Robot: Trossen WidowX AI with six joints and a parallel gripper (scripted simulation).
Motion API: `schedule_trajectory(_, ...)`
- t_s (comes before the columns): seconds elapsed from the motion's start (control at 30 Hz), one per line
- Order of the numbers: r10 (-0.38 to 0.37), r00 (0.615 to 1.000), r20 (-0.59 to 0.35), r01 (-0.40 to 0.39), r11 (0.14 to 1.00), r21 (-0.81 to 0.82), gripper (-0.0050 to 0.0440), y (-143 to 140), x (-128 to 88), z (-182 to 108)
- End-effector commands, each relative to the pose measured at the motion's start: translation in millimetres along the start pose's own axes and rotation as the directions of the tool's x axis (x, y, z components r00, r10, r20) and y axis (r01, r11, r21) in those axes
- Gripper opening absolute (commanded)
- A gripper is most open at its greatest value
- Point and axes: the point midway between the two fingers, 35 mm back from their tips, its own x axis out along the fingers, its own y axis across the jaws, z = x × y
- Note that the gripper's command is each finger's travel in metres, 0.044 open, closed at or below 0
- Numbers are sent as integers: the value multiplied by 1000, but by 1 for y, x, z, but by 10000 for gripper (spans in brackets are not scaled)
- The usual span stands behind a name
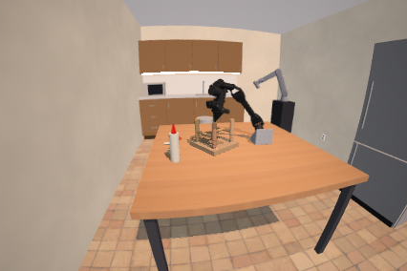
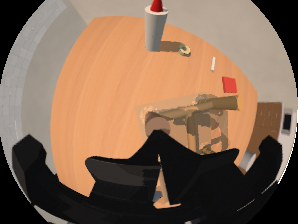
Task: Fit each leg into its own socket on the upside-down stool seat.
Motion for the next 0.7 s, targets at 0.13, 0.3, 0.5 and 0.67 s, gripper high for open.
schedule_trajectory(0.13, 8, 1000, 9, -9, 1000, 1, 0, -3, 4, -1)
schedule_trajectory(0.3, 9, 1000, 8, -9, 1000, 1, 0, -3, 10, -2)
schedule_trajectory(0.5, 9, 1000, 8, -9, 1000, 1, 0, -3, 13, -2)
schedule_trajectory(0.67, 9, 1000, 8, -9, 1000, 0, 0, -3, 15, -3)
